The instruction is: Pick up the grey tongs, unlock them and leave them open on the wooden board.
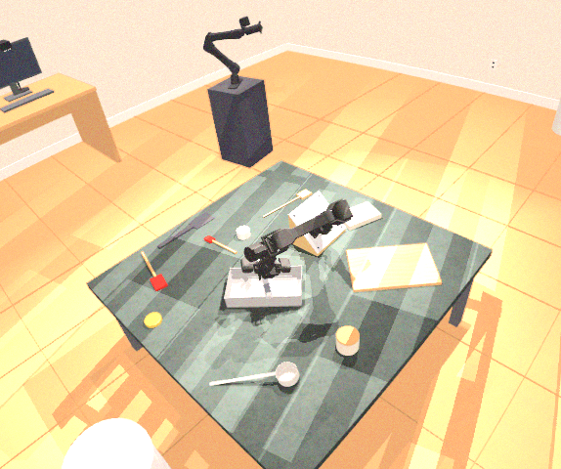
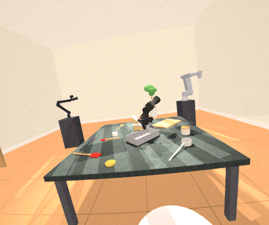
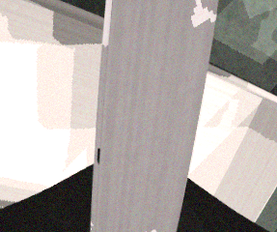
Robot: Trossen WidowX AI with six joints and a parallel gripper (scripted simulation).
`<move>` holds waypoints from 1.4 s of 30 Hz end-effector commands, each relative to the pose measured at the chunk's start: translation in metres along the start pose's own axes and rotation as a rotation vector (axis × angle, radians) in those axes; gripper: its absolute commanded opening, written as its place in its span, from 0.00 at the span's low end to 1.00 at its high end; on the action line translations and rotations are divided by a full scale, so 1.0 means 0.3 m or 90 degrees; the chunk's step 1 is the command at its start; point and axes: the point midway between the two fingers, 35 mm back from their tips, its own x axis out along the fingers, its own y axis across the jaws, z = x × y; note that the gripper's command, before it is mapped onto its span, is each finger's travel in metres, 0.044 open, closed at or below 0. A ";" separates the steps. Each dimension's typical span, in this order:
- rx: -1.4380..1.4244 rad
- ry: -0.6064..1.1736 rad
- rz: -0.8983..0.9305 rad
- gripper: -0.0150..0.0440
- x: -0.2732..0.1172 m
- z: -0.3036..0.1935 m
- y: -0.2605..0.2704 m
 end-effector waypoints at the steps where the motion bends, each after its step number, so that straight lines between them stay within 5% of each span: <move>1: -0.001 -0.003 0.041 0.00 -0.006 -0.004 -0.005; 16: 0.005 -0.028 0.184 0.00 -0.022 0.007 0.011; 42: -0.115 -0.036 0.176 0.00 -0.160 0.214 0.238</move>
